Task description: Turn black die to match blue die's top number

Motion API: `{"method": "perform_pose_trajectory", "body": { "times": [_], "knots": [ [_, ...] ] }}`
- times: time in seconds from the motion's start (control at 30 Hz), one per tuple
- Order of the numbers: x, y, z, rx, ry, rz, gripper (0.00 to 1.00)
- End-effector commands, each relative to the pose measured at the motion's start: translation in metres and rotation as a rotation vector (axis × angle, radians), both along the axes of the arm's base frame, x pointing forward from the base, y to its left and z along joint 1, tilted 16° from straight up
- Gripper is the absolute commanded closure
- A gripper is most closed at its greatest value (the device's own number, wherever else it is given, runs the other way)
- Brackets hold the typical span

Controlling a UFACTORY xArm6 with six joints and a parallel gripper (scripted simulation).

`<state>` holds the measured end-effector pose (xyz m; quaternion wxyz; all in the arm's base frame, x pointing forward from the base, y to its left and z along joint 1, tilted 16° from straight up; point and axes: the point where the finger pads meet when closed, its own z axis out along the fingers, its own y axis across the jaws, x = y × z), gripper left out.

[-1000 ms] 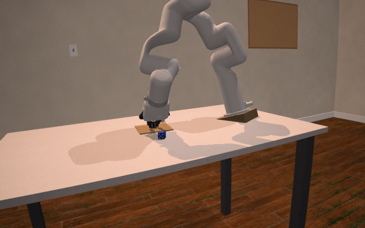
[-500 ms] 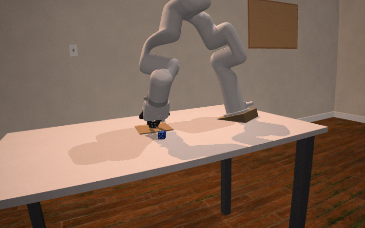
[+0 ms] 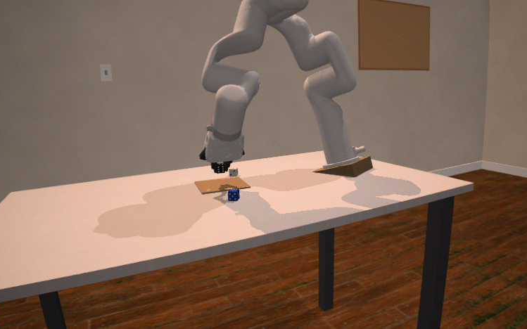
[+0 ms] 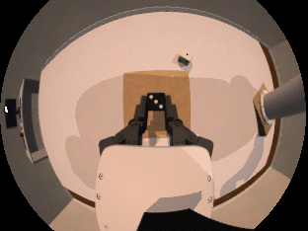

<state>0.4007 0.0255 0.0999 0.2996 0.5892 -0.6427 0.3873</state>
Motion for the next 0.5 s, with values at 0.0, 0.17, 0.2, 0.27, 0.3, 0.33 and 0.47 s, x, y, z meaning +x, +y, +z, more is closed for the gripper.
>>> {"method": "perform_pose_trajectory", "body": {
  "times": [0.0,0.17,0.2,0.27,0.3,0.33,0.47],
  "knots": [
    [-0.002,0.005,0.019,0.001,-0.003,0.001,0.79],
    [-0.003,0.007,0.028,0.001,-0.003,0.001,0.79],
    [-0.004,0.008,0.030,0.001,-0.003,0.001,0.79],
    [-0.004,0.008,0.033,0.001,-0.003,0.001,0.79],
    [-0.004,0.009,0.034,0.001,-0.003,0.001,0.79],
    [-0.004,0.009,0.035,0.001,-0.003,0.001,0.79],
    [-0.004,0.009,0.035,0.001,-0.003,0.001,0.79]
  ]
}}
